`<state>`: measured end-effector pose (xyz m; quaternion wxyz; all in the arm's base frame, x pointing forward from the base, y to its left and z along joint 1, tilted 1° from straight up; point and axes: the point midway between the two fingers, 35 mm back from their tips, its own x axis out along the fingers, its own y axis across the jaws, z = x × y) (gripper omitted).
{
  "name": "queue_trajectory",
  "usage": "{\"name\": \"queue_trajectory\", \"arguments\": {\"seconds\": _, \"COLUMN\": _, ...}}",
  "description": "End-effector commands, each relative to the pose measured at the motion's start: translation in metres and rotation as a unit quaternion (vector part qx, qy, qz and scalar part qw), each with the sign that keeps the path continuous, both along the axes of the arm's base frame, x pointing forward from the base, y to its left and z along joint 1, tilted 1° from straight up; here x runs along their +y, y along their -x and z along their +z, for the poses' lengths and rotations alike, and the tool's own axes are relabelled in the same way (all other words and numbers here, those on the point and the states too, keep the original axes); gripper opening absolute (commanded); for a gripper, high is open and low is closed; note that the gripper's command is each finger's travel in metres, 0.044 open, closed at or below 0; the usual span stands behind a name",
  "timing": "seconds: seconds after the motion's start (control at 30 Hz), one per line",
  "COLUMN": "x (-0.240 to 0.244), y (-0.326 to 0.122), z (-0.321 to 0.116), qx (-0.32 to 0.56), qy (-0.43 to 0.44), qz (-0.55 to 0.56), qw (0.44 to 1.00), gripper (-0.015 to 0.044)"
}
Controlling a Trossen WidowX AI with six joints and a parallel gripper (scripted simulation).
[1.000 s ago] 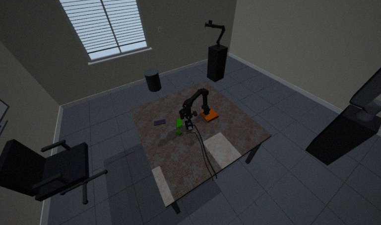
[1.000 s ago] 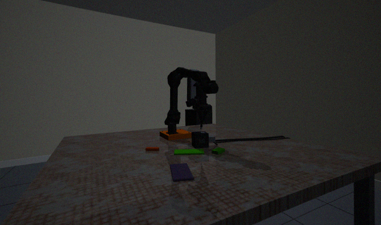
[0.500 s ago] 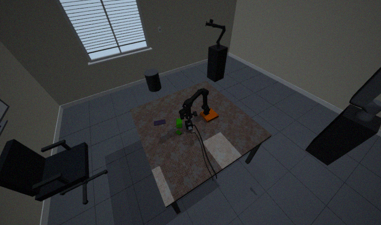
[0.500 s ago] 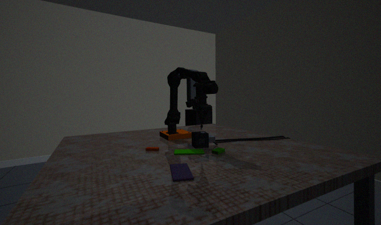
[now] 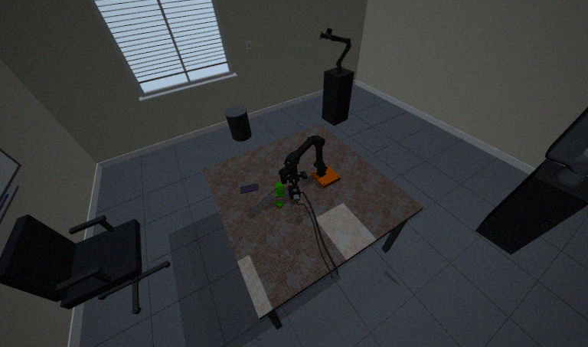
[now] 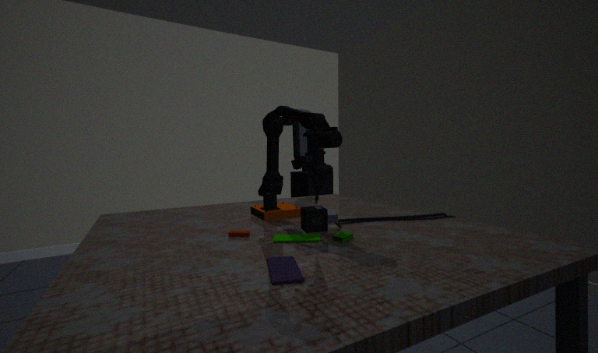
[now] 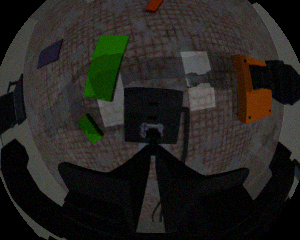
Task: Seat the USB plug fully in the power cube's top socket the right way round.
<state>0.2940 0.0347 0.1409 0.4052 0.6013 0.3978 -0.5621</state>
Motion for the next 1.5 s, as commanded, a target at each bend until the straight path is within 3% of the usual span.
{"name": "queue_trajectory", "arguments": {"seconds": 0.0, "x": 0.0009, "y": -0.0003, "z": -0.0003, "qx": -0.002, "qy": -0.004, "qz": 0.002, "qw": 1.000, "gripper": 0.0000}}
{"name": "queue_trajectory", "arguments": {"seconds": 1.47, "x": 0.0023, "y": -0.0021, "z": -0.0054, "qx": -0.008, "qy": -0.020, "qz": 0.005, "qw": 1.000, "gripper": 0.0000}}
